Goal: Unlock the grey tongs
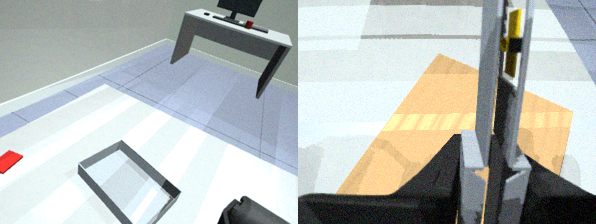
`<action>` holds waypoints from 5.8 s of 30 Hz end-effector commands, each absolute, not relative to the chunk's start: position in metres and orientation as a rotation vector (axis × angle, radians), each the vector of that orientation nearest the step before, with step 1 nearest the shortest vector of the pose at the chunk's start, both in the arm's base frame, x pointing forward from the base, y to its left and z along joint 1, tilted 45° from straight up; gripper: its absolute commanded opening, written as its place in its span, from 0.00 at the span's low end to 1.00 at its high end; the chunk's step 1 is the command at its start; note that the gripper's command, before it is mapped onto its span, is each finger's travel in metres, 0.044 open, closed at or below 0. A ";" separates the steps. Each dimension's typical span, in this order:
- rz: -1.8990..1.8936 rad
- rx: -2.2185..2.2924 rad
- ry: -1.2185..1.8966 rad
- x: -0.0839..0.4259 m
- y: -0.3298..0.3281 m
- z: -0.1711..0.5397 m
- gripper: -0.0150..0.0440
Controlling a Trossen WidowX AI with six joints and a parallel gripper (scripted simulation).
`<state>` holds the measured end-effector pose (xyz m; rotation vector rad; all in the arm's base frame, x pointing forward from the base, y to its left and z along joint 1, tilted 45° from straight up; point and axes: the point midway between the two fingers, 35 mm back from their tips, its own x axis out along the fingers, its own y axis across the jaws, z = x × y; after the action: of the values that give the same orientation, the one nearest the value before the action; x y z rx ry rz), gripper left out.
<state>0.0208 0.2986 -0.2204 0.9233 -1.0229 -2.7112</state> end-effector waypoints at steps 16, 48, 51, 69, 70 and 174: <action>-2.726 0.909 -1.015 0.020 0.300 -0.220 0.00; -1.869 1.743 -0.757 -0.011 0.308 -0.219 0.00; -1.863 1.748 -0.754 -0.012 0.309 -0.218 0.00; -1.871 1.757 -0.746 -0.013 0.299 -0.233 0.00; -1.871 1.757 -0.745 -0.013 0.298 -0.234 0.00; -1.898 1.753 -0.735 -0.163 0.317 -0.212 1.00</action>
<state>-0.1361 0.3103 -0.2312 1.7642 -0.7152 -1.9006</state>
